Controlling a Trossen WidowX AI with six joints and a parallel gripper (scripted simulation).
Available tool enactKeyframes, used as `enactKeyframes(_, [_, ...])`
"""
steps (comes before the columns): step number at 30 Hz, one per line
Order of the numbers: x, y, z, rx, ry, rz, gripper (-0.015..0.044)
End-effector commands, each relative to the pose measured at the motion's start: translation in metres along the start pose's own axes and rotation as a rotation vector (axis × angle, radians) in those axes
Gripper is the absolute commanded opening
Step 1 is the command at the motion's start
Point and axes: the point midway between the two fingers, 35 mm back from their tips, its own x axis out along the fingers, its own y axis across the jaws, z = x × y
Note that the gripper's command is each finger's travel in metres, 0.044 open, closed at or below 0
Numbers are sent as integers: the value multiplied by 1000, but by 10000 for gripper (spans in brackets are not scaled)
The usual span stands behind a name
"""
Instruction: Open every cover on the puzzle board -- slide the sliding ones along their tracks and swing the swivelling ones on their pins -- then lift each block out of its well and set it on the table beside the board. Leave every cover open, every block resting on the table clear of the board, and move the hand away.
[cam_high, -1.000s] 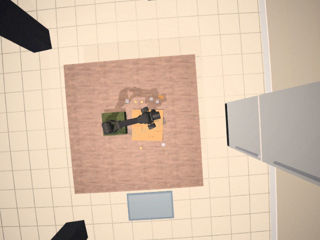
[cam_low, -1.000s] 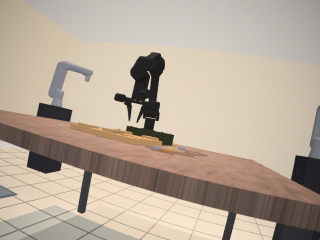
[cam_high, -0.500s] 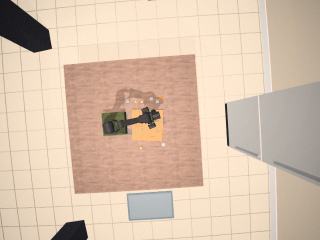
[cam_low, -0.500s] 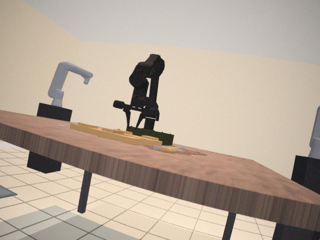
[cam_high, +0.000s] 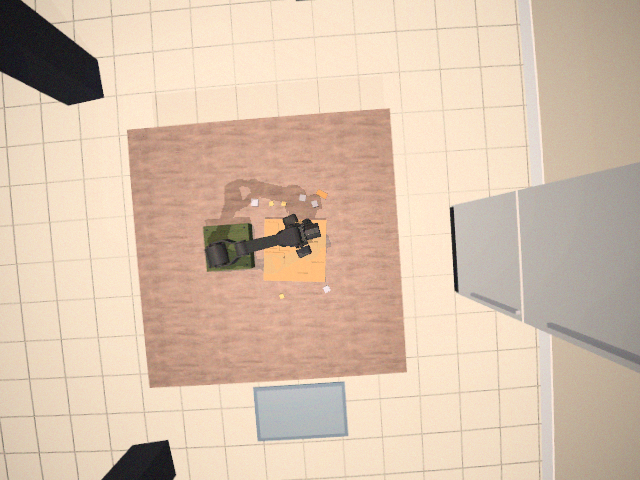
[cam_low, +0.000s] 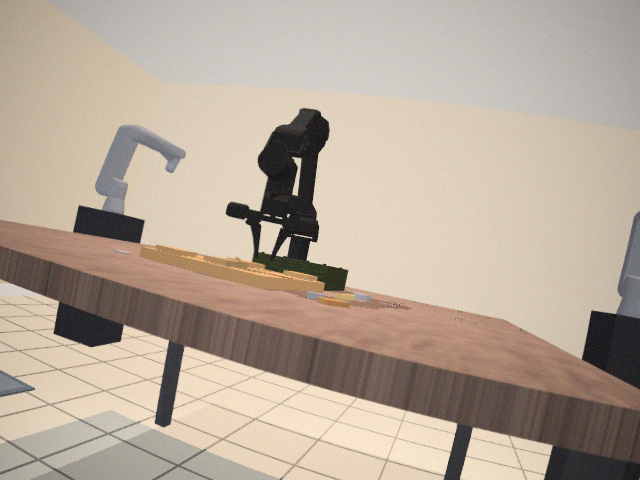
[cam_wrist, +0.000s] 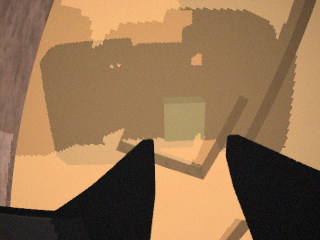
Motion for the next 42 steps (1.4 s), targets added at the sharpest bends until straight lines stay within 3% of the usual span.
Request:
enactKeyframes(1, [3, 1, -1, 6, 8, 6, 144])
enactKeyframes(42, [26, 1, -2, 6, 8, 6, 144])
